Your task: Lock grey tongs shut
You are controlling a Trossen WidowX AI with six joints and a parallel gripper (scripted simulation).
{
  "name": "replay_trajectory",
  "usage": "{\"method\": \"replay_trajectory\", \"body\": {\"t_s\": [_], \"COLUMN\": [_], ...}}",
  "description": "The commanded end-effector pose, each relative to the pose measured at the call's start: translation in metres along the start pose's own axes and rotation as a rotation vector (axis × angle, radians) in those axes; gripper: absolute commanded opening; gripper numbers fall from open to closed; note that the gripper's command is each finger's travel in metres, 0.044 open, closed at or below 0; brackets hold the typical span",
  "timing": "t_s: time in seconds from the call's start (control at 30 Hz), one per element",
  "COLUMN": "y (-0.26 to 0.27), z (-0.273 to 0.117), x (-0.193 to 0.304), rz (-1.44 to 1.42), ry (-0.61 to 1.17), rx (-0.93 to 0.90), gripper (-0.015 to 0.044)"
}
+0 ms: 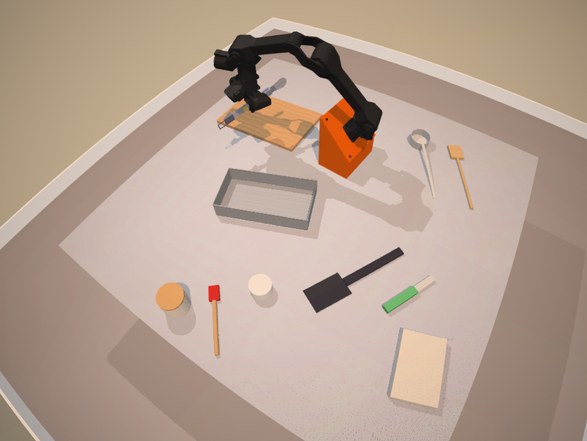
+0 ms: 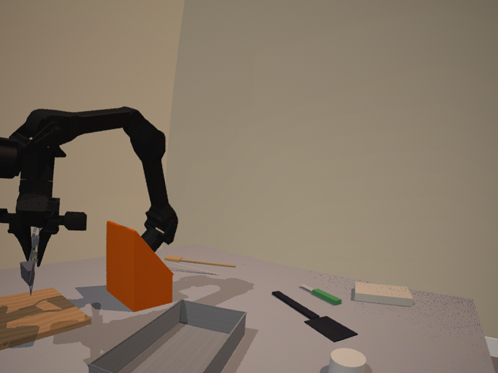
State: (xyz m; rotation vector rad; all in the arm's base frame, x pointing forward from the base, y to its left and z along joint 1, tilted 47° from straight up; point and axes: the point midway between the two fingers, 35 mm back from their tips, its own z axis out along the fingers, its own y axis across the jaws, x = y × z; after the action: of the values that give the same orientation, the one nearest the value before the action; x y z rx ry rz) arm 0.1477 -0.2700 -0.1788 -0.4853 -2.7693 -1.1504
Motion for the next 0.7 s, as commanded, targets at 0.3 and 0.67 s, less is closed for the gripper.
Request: {"method": "replay_trajectory", "body": {"t_s": [0.3, 0.67], "y": [-0.013, -0.023], "z": [-0.002, -0.002], "x": [0.016, 0.03], "rz": [0.47, 0.885], "ry": [0.001, -0.001], "rx": [0.007, 0.009], "gripper": [-0.015, -0.015]}}
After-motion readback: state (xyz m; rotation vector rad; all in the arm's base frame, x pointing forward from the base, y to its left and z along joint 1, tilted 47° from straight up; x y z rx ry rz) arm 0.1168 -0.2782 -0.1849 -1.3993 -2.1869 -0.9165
